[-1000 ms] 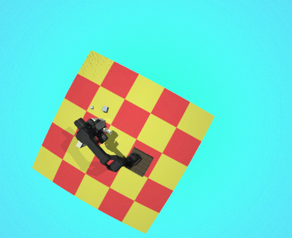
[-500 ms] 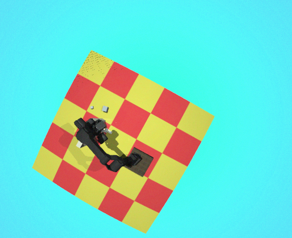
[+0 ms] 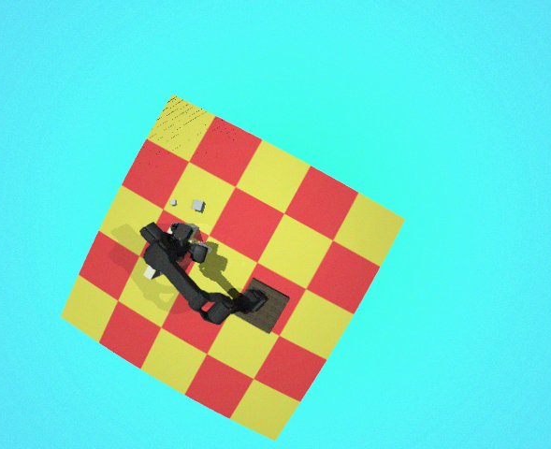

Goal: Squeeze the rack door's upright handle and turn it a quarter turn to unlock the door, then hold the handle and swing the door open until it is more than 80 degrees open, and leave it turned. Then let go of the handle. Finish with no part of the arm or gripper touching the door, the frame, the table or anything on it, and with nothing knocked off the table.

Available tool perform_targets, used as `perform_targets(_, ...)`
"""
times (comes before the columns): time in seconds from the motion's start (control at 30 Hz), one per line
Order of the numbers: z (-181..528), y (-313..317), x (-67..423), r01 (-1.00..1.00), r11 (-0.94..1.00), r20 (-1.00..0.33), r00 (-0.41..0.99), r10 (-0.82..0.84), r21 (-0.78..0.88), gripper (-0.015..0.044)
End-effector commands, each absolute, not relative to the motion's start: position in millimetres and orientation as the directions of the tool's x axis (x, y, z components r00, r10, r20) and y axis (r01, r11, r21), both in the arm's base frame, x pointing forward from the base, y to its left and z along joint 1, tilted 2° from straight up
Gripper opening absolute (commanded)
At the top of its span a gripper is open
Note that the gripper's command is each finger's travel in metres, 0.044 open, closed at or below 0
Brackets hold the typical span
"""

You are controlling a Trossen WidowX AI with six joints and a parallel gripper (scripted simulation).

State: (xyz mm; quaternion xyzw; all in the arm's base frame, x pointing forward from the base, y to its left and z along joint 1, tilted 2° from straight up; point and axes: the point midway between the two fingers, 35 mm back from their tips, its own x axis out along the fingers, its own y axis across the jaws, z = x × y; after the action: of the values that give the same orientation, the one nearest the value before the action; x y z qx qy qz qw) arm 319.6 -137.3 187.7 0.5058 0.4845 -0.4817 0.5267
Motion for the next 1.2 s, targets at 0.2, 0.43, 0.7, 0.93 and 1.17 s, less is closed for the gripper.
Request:
perform_targets(0.2, 187.4, -136.9, 320.7, 0.883, 0.466, -0.997, 0.07, -0.015, 0.055, 0.0282)
perform_targets(0.43, 187.4, -136.8, 320.7, 0.673, 0.739, -0.997, 0.071, -0.015, 0.037, 0.0282)
perform_targets(0.7, 187.4, -136.8, 320.7, 0.337, 0.942, -0.997, 0.071, -0.015, 0.01, 0.0282)
perform_targets(0.93, 187.4, -136.8, 320.7, -0.003, 1.0, -0.997, 0.07, -0.015, -0.015, 0.0282)
perform_targets(1.17, 187.4, -136.8, 320.7, -0.342, 0.939, -0.997, 0.07, -0.015, -0.038, 0.0282)
